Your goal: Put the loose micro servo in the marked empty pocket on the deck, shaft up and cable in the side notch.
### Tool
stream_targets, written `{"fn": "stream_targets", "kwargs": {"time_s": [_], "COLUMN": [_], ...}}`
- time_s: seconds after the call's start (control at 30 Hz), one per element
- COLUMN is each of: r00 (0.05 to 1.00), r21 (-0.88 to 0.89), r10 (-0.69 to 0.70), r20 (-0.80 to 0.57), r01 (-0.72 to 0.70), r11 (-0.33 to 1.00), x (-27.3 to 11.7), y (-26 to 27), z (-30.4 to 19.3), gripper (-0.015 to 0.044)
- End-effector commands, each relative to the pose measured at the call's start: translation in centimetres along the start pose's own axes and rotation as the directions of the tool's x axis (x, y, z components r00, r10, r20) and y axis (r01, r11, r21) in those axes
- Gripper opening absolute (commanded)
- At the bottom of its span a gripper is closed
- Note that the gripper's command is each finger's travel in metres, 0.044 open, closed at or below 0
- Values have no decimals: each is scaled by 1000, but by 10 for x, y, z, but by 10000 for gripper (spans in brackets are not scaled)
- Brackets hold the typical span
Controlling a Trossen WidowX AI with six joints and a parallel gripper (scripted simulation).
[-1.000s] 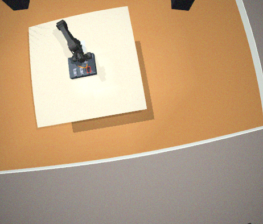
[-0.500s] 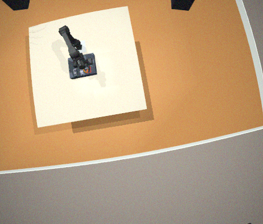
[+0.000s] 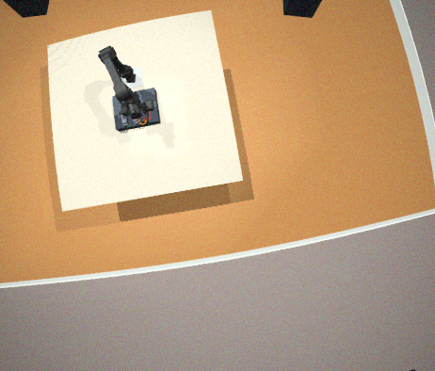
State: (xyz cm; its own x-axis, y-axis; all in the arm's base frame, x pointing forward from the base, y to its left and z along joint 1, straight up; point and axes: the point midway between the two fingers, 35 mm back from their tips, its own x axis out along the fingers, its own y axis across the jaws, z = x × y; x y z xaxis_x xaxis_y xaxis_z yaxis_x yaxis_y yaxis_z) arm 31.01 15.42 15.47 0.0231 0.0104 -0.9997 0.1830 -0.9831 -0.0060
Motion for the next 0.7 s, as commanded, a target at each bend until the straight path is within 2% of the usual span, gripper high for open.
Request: {"fn": "stream_targets", "kwargs": {"time_s": [0.0, 0.67], "r00": [1000, 1000], "r21": [-6, -6], "r10": [-1, -1], "r20": [-1, -1], "r01": [1, 1], "r11": [1000, 1000], "x": [5, 14], "y": [0, 0], "z": [0, 0], "gripper": [0, 0]}}
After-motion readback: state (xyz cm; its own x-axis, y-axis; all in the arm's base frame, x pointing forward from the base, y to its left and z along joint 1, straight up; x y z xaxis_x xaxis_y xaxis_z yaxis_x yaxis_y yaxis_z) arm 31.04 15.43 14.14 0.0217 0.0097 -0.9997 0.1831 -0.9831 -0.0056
